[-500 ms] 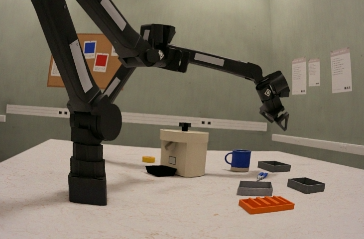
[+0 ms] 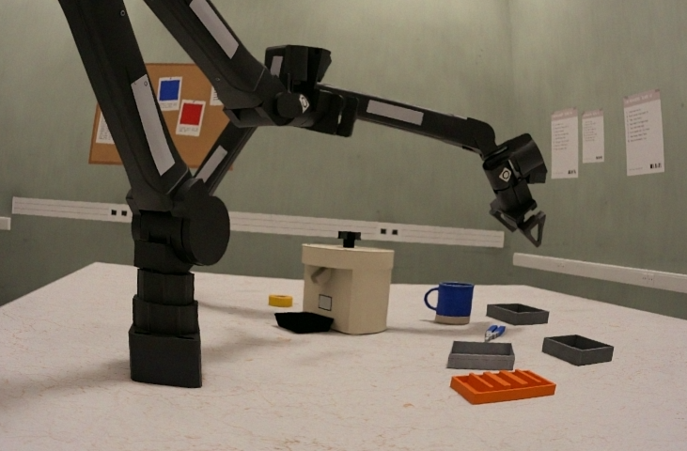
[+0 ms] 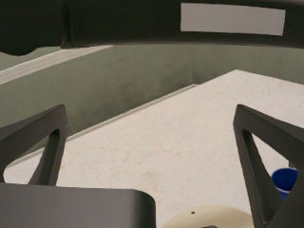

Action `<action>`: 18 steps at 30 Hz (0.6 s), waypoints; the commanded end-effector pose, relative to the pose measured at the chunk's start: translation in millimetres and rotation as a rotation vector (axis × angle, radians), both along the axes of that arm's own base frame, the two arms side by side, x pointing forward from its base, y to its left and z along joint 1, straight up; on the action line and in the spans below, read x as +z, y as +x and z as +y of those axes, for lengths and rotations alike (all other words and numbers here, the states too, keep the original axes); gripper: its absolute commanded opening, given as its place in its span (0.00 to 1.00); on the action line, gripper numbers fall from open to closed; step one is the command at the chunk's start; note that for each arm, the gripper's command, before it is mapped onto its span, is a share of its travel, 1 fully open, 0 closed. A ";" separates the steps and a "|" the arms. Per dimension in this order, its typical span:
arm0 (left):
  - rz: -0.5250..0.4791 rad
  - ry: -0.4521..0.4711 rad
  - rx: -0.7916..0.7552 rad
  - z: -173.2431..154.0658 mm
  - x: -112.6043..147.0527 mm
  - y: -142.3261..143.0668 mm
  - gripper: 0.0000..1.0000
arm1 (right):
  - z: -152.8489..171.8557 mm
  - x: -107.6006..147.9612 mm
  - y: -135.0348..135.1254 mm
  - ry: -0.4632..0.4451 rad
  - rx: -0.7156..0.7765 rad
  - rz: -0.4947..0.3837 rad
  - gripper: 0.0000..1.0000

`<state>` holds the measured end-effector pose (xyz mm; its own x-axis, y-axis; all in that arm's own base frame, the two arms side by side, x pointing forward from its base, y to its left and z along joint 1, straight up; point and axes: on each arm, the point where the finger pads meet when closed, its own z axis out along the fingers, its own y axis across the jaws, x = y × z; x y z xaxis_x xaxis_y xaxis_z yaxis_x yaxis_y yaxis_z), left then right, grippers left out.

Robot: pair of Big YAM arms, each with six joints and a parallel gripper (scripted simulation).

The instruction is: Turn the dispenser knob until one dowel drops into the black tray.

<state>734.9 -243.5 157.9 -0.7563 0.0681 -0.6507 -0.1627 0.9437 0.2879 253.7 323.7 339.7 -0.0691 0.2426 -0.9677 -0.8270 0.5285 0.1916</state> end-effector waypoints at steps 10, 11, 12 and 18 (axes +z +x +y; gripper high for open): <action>-0.092 -0.045 0.006 19.3 58.1 8.5 1.00 | 1.1 42.7 24.6 0.023 -0.041 -0.050 1.00; -0.093 -0.047 0.005 21.4 58.8 7.6 1.00 | 0.1 42.7 27.9 0.016 -0.047 -0.047 1.00; -0.097 -0.051 0.004 23.5 61.7 7.3 1.00 | -1.3 44.1 31.2 0.014 -0.054 -0.048 1.00; -0.126 -0.075 -0.003 36.5 79.4 5.7 1.00 | -9.3 53.3 54.1 -0.001 -0.098 -0.053 1.00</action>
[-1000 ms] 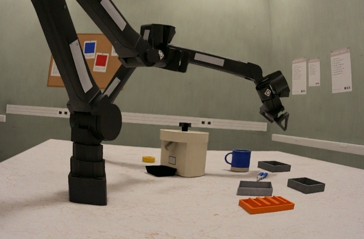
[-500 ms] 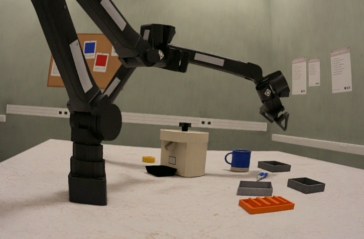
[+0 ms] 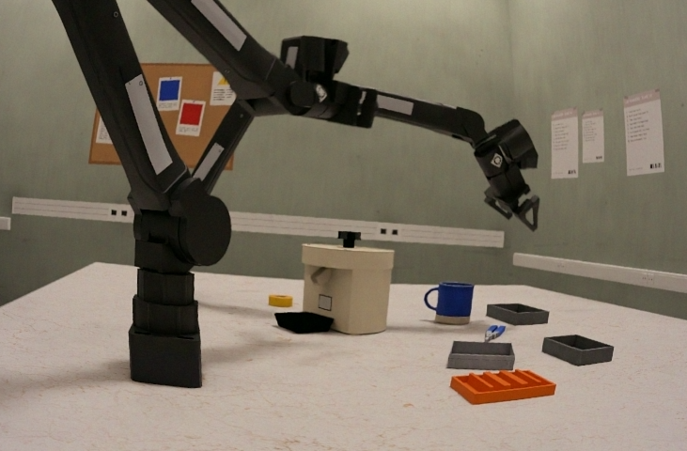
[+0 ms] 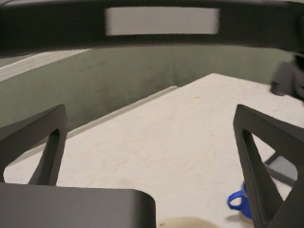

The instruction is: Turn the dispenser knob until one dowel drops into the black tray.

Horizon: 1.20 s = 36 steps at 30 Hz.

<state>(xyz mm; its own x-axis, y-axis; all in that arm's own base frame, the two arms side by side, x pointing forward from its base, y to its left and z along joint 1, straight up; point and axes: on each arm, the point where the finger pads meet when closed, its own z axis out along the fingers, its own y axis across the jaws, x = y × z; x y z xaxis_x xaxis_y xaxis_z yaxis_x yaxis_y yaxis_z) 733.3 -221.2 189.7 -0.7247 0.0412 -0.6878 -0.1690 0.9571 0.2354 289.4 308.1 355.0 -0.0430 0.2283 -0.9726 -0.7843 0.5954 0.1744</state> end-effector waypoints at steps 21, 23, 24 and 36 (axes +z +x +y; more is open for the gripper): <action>-0.287 -0.147 -0.057 92.0 153.8 -26.8 1.00 | -88.5 95.4 143.9 -0.073 -0.298 -0.057 1.00; -0.321 -0.157 -0.068 104.8 168.1 -35.2 1.00 | -108.6 104.6 160.3 -0.087 -0.342 -0.057 1.00; -0.334 -0.162 -0.075 109.4 172.8 -39.2 1.00 | -118.1 108.4 167.4 -0.094 -0.361 -0.056 1.00; -0.508 -0.191 -0.139 156.9 235.7 -87.0 1.00 | -225.4 149.2 224.6 -0.156 -0.552 -0.042 1.00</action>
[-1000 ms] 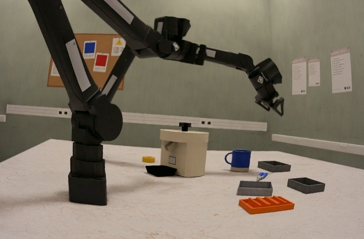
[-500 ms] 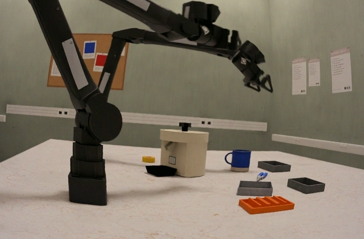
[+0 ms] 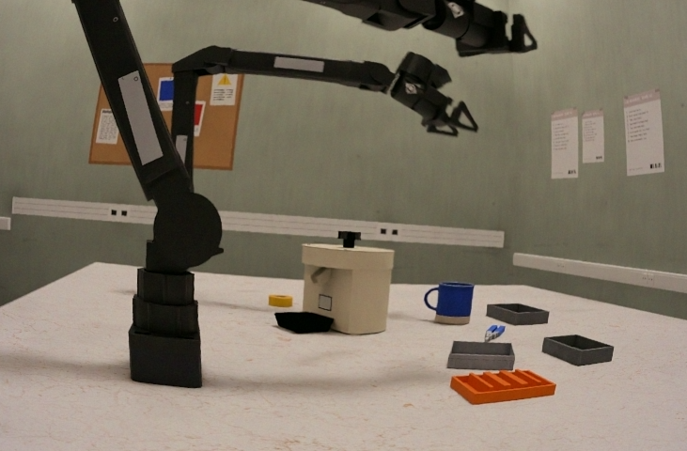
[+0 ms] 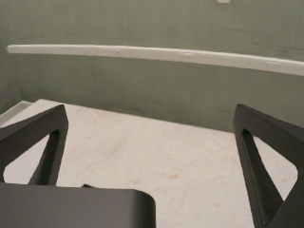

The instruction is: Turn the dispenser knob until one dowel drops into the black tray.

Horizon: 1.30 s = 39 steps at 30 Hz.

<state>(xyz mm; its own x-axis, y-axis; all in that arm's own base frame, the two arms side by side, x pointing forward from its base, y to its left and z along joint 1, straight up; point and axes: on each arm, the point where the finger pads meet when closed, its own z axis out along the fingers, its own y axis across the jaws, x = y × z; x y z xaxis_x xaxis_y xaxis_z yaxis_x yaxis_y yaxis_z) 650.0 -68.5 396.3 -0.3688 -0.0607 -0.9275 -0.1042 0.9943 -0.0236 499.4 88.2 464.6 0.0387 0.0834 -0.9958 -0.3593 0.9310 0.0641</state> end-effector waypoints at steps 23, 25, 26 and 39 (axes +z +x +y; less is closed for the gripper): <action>-0.384 0.045 -0.076 69.8 107.2 -118.2 1.00 | -211.8 107.9 32.3 -0.093 -0.326 -0.006 1.00; -0.404 0.051 -0.079 71.9 112.4 -124.6 1.00 | -221.8 111.5 30.2 -0.097 -0.341 -0.005 1.00; -0.412 0.053 -0.081 72.8 114.4 -127.3 1.00 | -226.3 112.8 29.6 -0.098 -0.347 -0.003 1.00; -0.467 0.048 -0.080 76.4 139.9 -141.3 1.00 | -246.6 122.7 24.2 -0.089 -0.382 -0.010 1.00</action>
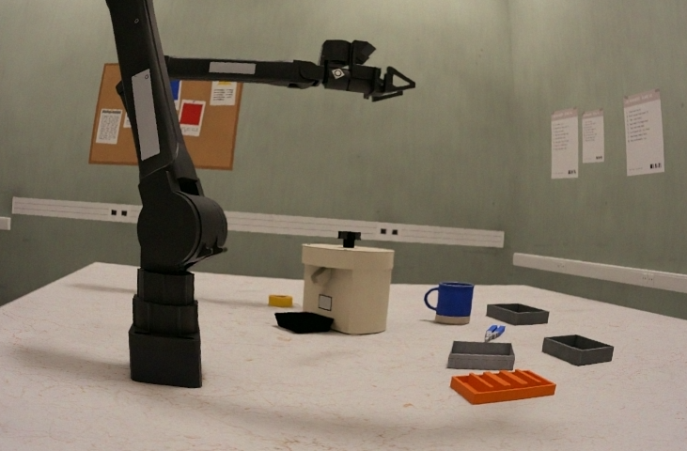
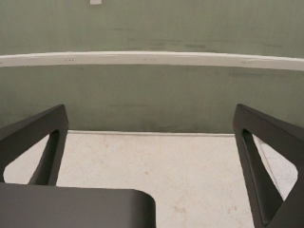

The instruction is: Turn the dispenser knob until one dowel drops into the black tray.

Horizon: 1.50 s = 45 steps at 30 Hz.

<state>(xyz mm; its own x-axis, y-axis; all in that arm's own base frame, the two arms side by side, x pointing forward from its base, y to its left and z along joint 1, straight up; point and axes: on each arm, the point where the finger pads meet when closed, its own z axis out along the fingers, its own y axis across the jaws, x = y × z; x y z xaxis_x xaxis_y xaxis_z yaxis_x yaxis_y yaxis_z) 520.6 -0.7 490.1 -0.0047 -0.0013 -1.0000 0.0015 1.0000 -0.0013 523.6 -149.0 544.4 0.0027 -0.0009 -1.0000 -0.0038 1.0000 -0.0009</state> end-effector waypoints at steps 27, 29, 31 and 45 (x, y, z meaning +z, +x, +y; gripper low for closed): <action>0.174 0.191 -0.112 -53.4 -31.3 22.3 0.69 | -0.2 23.7 2.8 -0.018 -0.001 -0.038 1.00; 0.208 0.225 -0.132 -60.9 -40.2 23.0 0.69 | -0.2 23.7 2.8 -0.018 -0.001 -0.038 1.00; 0.256 0.280 -0.165 -73.1 -48.8 21.6 0.69 | -0.2 23.7 2.8 -0.018 -0.001 -0.038 1.00; 0.624 0.635 -0.489 -169.5 -160.5 -4.4 0.69 | -0.2 23.7 2.8 -0.018 -0.001 -0.038 1.00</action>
<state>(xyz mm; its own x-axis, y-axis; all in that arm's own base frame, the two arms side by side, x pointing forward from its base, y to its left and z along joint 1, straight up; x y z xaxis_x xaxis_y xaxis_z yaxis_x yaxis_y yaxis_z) 506.6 -161.3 308.7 -0.4254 0.6076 -0.6707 0.5549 0.7606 0.3370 523.2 -150.9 544.4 0.0026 -0.0009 -1.0000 0.0005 1.0000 -0.0009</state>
